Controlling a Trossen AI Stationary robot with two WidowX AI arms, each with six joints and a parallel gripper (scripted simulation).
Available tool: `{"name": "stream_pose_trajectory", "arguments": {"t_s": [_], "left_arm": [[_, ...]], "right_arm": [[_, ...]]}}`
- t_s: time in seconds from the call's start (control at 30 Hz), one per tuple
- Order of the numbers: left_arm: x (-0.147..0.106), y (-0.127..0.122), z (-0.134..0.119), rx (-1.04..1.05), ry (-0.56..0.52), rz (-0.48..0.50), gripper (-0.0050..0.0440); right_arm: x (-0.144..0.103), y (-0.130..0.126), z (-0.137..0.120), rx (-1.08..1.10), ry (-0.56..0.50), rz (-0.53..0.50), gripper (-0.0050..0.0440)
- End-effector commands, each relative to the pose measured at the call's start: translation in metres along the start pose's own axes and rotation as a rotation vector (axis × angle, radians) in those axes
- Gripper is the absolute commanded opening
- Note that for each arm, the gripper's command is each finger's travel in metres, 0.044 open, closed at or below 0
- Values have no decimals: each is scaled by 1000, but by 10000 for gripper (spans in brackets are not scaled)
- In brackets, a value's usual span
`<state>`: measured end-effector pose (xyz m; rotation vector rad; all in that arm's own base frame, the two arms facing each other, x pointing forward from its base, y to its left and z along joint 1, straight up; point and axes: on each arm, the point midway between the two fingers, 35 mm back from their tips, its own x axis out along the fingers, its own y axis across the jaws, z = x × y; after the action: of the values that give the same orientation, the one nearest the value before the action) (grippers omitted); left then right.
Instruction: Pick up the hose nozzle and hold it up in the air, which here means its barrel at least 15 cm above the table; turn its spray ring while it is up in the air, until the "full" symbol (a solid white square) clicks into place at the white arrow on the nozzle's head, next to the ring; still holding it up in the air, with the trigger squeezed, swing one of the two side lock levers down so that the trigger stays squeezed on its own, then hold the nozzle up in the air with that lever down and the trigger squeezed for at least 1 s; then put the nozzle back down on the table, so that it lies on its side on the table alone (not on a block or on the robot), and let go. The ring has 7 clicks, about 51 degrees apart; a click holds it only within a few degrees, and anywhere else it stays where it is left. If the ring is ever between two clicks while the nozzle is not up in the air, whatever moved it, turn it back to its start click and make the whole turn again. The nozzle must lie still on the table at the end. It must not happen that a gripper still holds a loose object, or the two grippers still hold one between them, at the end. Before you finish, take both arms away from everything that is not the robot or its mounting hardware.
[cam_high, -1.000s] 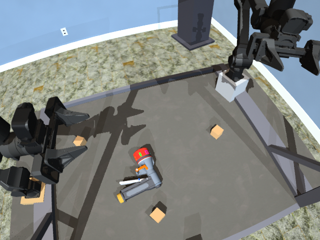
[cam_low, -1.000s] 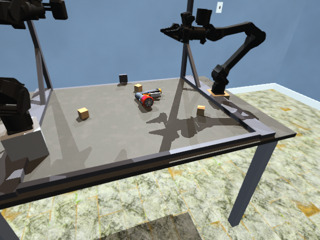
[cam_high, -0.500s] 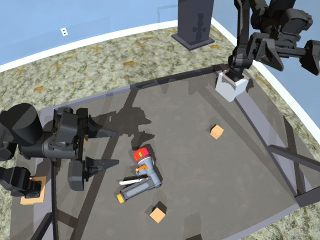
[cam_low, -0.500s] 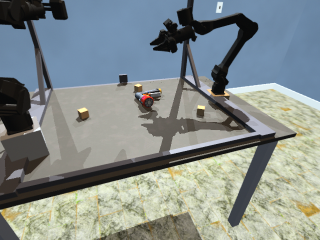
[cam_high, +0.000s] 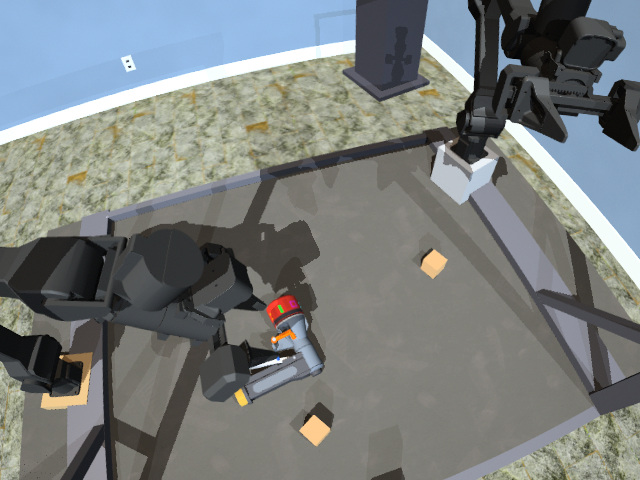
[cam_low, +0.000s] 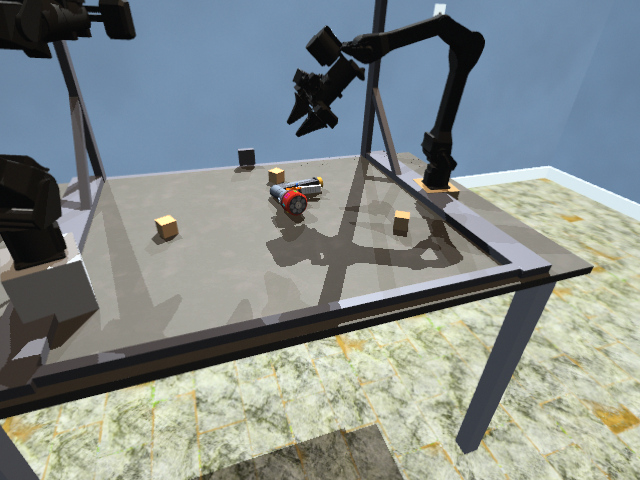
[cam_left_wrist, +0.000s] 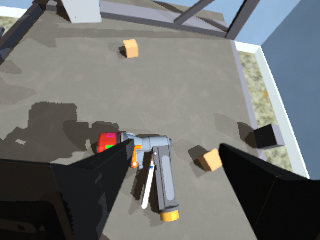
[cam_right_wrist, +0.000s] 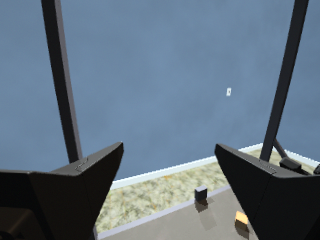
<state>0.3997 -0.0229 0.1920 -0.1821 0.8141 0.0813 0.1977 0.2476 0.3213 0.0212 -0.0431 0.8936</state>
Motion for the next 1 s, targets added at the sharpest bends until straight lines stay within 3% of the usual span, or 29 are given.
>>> {"name": "stream_pose_trajectory", "arguments": {"t_s": [0.0, 0.2, 0.27, 0.6, 0.77, 0.97], "left_arm": [[21, -5, -8, -27, 159, 42, 364], [46, -6, -36, -55, 376, 122, 364], [46, -6, -36, -55, 376, 122, 364], [72, -6, -78, -82, 695, 279, 364], [75, -5, -87, -84, 752, 313, 364], [73, -5, -85, -82, 735, 303, 364]], "right_arm": [[0, 0, 6, 3, -15, -2, 410], [0, 0, 6, 3, -15, -2, 410], [0, 0, 6, 3, -15, -2, 410], [0, 0, 6, 3, -15, -2, 410], [0, 0, 6, 3, -15, -2, 410], [0, 0, 6, 3, -15, -2, 410]]}}
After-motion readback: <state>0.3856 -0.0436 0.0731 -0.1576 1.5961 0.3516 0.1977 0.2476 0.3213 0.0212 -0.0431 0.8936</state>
